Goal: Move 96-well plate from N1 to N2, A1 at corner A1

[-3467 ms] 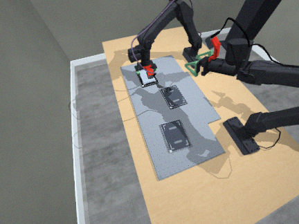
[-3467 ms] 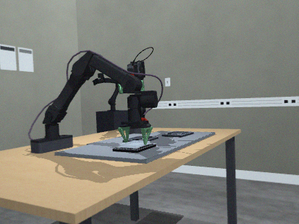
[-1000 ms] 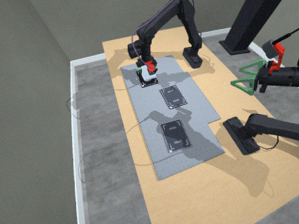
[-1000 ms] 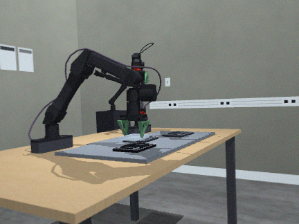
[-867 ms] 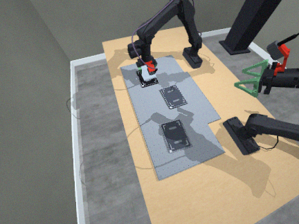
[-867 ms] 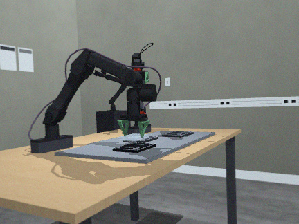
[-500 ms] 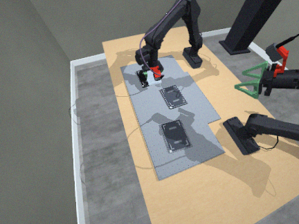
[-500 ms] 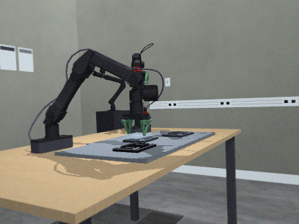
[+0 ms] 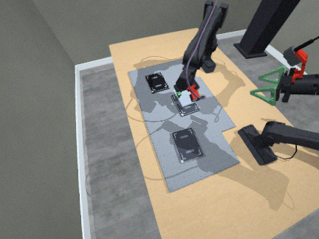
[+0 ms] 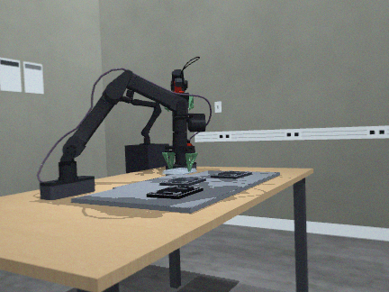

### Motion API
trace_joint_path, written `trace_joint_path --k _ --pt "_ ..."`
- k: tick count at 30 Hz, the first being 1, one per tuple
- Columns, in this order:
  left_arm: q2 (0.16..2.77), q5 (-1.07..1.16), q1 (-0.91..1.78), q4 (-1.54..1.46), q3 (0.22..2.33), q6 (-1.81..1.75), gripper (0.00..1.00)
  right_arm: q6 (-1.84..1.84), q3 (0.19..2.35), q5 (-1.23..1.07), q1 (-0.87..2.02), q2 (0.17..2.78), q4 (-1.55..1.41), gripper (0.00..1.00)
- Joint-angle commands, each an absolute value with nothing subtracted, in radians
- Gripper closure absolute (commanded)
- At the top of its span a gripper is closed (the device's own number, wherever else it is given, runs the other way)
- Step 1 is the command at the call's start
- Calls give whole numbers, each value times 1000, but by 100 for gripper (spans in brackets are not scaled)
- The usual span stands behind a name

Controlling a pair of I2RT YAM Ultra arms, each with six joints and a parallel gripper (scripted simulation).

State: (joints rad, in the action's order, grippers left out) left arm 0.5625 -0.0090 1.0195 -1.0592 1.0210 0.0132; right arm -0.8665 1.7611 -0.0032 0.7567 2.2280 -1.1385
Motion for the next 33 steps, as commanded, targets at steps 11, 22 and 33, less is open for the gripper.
trace_joint_path --k 11,22,33 --pt "556 -11 1011 -1057 1057 12 0 -820 1852 -4 792 2241 -1162 21" --pt "562 -9 1015 -1057 1047 13 0 -810 1898 -4 783 2247 -1165 21" --pt "562 -9 1015 -1057 1047 13 0 -803 1845 -5 781 2244 -1124 21"
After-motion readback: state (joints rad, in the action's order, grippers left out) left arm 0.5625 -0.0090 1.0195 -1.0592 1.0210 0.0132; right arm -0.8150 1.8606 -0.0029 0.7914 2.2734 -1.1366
